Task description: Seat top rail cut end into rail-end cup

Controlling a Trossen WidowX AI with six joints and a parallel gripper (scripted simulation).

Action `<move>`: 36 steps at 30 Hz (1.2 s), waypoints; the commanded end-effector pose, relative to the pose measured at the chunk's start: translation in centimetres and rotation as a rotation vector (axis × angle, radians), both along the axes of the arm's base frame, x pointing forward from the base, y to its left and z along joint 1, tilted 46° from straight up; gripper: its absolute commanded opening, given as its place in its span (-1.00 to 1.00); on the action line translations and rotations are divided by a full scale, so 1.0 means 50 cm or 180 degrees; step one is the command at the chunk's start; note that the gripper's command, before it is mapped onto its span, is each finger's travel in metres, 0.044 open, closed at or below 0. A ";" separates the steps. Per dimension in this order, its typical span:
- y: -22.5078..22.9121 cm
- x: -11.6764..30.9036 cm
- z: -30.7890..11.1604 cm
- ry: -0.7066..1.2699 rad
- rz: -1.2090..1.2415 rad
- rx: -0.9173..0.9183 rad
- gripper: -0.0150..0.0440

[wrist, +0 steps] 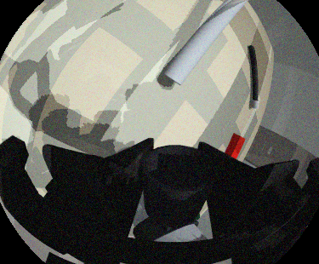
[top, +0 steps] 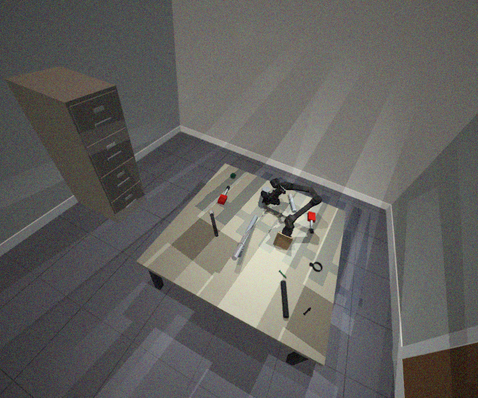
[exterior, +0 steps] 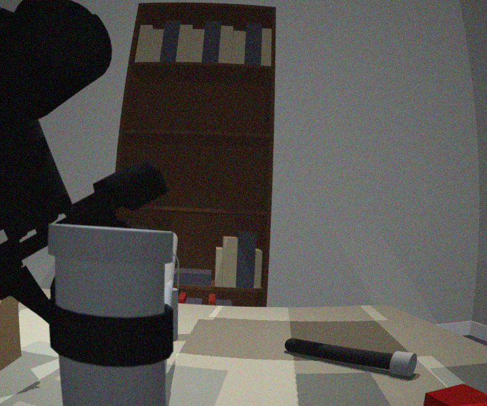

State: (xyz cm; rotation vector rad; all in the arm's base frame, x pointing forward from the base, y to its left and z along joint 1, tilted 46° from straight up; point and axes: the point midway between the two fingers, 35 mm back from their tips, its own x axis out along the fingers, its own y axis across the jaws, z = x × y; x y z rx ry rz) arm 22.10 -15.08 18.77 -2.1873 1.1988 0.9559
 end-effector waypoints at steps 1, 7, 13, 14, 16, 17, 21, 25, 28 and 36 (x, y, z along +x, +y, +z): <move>0.001 0.003 -0.001 -0.0011 0.0007 0.0005 -0.25; 0.003 0.013 -0.004 -0.0149 -0.0127 -0.0013 -0.49; 0.004 0.022 -0.007 -0.0258 -0.0233 -0.0027 -0.49; 0.004 0.024 -0.007 -0.0286 -0.0260 -0.0030 -0.49; 0.004 0.025 -0.007 -0.0296 -0.0269 -0.0032 -0.49; 0.004 0.025 -0.008 -0.0304 -0.0277 -0.0033 -0.49; 0.005 0.033 -0.009 -0.0404 -0.0374 -0.0046 -0.49; 0.005 0.037 -0.010 -0.0451 -0.0419 -0.0052 -0.49; 0.005 0.042 -0.011 -0.0516 -0.0482 -0.0061 -0.49; 0.005 0.052 -0.013 -0.0643 -0.0605 -0.0077 -0.49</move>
